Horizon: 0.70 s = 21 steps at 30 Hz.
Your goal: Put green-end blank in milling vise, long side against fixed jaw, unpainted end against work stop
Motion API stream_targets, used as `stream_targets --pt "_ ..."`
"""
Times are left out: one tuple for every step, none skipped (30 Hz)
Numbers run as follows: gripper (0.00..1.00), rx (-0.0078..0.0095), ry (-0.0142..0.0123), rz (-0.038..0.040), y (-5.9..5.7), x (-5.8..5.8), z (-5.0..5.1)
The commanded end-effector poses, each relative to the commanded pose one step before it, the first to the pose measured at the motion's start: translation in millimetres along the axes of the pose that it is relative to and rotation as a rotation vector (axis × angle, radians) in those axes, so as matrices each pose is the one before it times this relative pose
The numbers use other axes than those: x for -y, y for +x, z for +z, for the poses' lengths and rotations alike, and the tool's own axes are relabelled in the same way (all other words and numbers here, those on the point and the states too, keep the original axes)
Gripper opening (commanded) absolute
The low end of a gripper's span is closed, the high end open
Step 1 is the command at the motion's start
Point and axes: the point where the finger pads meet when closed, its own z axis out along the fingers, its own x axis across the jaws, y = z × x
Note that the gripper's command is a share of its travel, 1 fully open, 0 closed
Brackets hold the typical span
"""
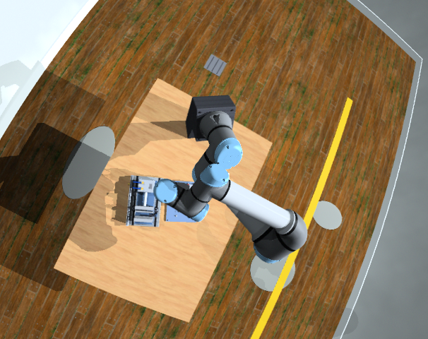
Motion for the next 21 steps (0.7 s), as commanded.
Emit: stream_targets --pt "1.0 0.00024 -0.00029 -0.00034 -0.17 -0.72 -0.12" --pt "1.0 0.0 0.0 0.0 0.0 0.0 0.0" --pt "1.0 -0.00009 -0.00008 0.00004 1.08 1.89 -0.03" --pt "1.0 0.00003 0.0 -0.00001 0.98 1.65 0.01" --pt "1.0 0.00003 0.0 -0.00001 0.98 1.65 0.01" --pt "1.0 0.00003 0.0 -0.00001 0.98 1.65 0.01" --pt "1.0 0.00003 0.0 -0.00001 0.98 1.65 0.01" --pt "1.0 0.0 0.0 0.0 0.0 0.0 0.0" --pt "1.0 0.0 0.0 0.0 0.0 0.0 0.0" --pt "1.0 0.0 0.0 0.0 0.0 0.0 0.0" --pt "1.0 0.0 0.0 0.0 0.0 0.0 0.0" --pt "1.0 0.0 0.0 0.0 0.0 0.0 0.0" --pt "1.0 0.0 0.0 0.0 0.0 0.0 0.0" --pt "1.0 0.0 0.0 0.0 0.0 0.0 0.0" --pt "1.0 0.0 0.0 0.0 0.0 0.0 0.0" --pt "1.0 0.0 0.0 0.0 0.0 0.0 0.0" --pt "1.0 0.0 0.0 0.0 0.0 0.0 0.0" --pt "1.0 0.0 0.0 0.0 0.0 0.0 0.0" --pt "1.0 0.0 0.0 0.0 0.0 0.0 0.0" --pt "1.0 0.00001 0.00001 -0.00001 0.49 0.83 0.0" --pt "1.0 0.0 0.0 0.0 0.52 0.9 0.0"
